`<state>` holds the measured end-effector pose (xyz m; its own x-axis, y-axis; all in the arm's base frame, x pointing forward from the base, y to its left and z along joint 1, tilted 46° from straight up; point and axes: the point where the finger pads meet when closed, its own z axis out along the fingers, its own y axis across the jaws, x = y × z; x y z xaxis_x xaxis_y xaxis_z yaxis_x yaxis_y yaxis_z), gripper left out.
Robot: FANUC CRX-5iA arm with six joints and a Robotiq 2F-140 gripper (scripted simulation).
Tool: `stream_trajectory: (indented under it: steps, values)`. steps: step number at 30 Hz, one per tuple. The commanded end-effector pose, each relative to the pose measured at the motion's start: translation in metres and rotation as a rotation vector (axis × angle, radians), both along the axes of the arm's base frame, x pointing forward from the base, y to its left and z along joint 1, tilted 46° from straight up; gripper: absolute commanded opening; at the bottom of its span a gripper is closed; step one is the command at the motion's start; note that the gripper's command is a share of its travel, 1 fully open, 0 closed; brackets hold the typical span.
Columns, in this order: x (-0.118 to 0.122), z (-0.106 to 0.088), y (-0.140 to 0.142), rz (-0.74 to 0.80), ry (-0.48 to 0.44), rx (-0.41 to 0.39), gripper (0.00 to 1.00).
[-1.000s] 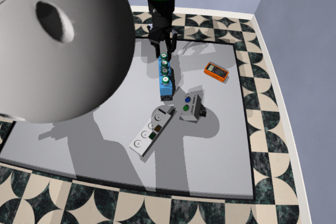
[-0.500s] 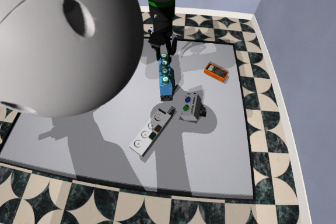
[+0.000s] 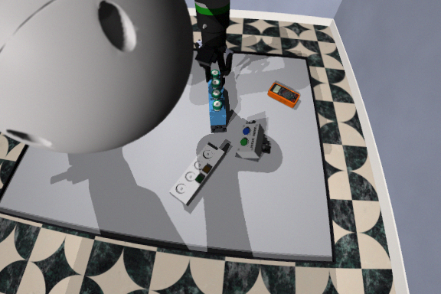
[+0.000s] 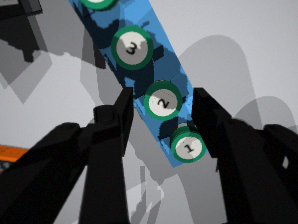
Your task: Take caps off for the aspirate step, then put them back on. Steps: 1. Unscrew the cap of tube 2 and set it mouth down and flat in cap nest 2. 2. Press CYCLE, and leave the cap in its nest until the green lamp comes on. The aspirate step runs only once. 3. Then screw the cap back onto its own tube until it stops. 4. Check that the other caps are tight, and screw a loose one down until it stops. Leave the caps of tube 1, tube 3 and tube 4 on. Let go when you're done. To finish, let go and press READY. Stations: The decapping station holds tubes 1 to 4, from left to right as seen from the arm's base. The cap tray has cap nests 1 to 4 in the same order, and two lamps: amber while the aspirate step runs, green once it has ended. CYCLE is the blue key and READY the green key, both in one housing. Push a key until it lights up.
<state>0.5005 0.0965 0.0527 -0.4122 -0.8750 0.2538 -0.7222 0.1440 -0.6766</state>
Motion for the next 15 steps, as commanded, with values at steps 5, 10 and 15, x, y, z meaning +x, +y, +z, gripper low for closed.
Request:
stream_trajectory:
  steps: [5, 10, 15]
  values:
    - [0.0021, -0.0021, -0.0010, 0.001, -0.001, 0.001, 0.41]
    - [0.0035, -0.0039, -0.0022, 0.001, -0.001, 0.001, 0.41]
    - [0.0043, -0.0049, -0.0028, 0.001, -0.001, 0.001, 0.41]
